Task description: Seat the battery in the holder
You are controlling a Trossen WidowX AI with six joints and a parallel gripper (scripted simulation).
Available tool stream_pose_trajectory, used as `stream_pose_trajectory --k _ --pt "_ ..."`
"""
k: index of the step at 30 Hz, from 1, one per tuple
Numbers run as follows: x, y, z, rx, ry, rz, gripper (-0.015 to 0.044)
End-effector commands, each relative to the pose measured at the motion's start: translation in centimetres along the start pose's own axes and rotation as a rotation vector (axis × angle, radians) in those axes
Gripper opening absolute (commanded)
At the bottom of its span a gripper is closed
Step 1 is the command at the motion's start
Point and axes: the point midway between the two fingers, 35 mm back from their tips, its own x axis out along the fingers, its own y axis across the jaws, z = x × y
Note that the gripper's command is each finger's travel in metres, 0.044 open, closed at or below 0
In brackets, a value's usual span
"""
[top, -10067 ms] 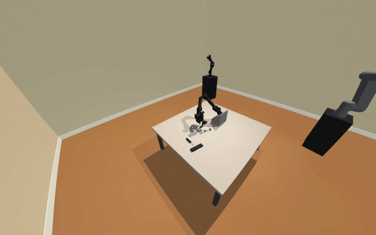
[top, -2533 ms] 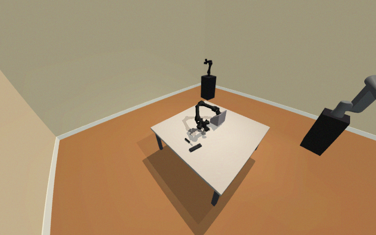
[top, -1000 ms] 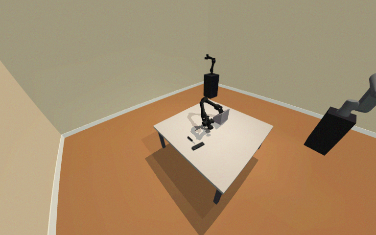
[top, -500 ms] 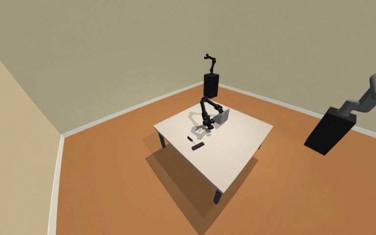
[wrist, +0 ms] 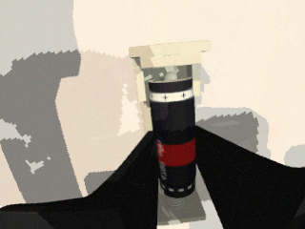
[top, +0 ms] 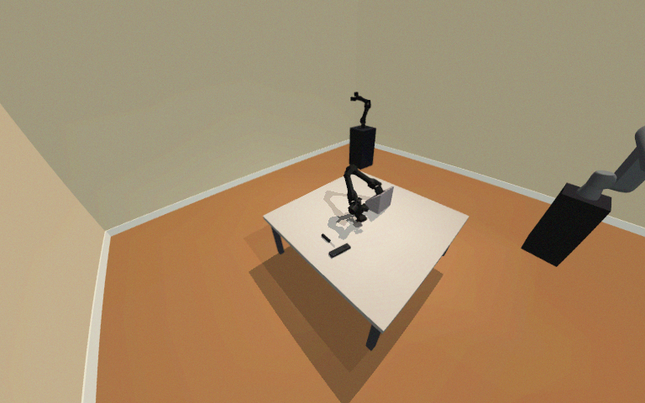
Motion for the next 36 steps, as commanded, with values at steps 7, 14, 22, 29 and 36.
stream_pose_trajectory --k 7,14,22,29,36 --pt "0.0 0.1 0.1 0.01 0.022 0.001 0.0071" --pt "0.1 0.1 0.7 0.008 0.021 0.0 0.0071" --pt "0.2 0.1 1.1 0.006 0.021 -0.001 0.0071" --pt "0.2 0.1 1.1 0.007 0.021 -0.001 0.0071" --pt "0.2 0.1 1.1 0.006 0.021 -0.002 0.0173"
